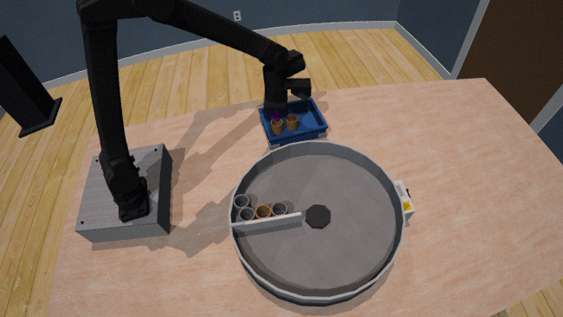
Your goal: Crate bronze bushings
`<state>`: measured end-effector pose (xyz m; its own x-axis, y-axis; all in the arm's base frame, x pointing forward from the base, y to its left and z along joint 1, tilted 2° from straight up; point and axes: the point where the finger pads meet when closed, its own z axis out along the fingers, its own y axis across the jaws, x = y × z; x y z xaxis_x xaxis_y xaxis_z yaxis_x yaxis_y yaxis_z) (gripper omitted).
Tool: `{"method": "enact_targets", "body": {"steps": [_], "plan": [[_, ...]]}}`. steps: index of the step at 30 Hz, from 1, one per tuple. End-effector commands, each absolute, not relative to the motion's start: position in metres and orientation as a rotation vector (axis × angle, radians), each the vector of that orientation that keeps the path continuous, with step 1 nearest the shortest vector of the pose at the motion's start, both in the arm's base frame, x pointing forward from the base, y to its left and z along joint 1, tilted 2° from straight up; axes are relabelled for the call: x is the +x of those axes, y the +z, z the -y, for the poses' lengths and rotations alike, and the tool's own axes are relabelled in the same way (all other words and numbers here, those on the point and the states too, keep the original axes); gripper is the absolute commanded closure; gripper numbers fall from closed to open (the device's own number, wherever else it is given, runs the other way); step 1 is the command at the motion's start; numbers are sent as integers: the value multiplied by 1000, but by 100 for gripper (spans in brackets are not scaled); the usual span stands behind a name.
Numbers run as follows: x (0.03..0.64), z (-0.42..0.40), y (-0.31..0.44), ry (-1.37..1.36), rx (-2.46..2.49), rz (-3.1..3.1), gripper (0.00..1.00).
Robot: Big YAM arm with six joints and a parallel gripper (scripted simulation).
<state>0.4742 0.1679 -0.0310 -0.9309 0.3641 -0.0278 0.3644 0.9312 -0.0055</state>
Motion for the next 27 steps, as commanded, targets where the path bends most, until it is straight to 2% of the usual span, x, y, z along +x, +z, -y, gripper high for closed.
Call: {"method": "enact_targets", "body": {"steps": [1,27], "plan": [[481,-165,-32,-11,573,-3050,100],[498,-171,-19,7,569,-3030,100]]}}
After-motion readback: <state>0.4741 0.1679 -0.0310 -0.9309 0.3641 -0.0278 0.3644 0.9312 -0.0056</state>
